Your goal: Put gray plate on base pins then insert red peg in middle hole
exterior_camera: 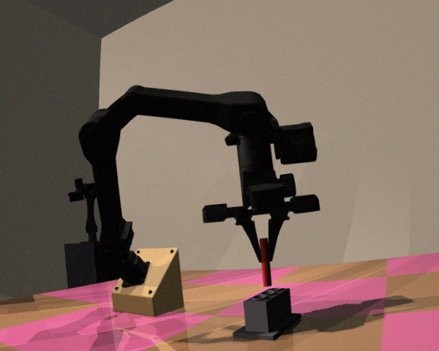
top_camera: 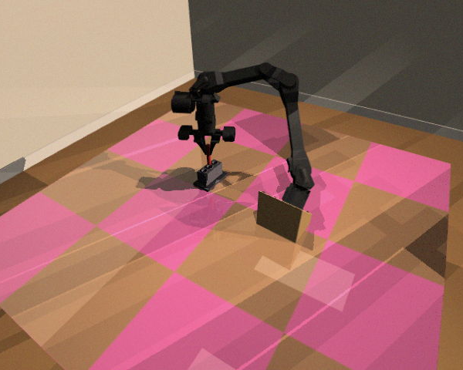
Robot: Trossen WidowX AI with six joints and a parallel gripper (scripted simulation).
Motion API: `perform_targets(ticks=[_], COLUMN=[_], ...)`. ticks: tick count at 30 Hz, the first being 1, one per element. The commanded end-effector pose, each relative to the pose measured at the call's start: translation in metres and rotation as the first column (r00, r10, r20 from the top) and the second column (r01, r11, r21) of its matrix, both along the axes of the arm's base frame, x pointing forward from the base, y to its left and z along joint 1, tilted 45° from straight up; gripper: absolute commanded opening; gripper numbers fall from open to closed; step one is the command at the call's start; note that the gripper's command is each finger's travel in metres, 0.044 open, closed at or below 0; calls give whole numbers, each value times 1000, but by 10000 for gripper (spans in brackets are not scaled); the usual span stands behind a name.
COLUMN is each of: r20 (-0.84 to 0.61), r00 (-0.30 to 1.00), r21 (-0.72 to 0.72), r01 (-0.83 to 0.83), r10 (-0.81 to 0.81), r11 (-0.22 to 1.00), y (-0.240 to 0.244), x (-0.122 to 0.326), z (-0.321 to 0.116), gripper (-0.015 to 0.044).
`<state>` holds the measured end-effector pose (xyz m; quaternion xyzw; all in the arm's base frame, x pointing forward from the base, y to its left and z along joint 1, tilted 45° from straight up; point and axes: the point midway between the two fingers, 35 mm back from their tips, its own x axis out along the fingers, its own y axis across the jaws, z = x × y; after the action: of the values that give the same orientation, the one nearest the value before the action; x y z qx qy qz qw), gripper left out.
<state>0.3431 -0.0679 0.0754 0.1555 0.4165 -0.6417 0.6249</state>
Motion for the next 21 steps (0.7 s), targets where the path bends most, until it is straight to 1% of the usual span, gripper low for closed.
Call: perform_targets(ticks=[1,21], r20=[0,-1], r00=[1000,1000], r21=[0,0], r01=[-1,-1], r10=[1,1], r11=[1000,1000], y=[-1,-1], x=[1,-1], z=[1,2], gripper=[0,0])
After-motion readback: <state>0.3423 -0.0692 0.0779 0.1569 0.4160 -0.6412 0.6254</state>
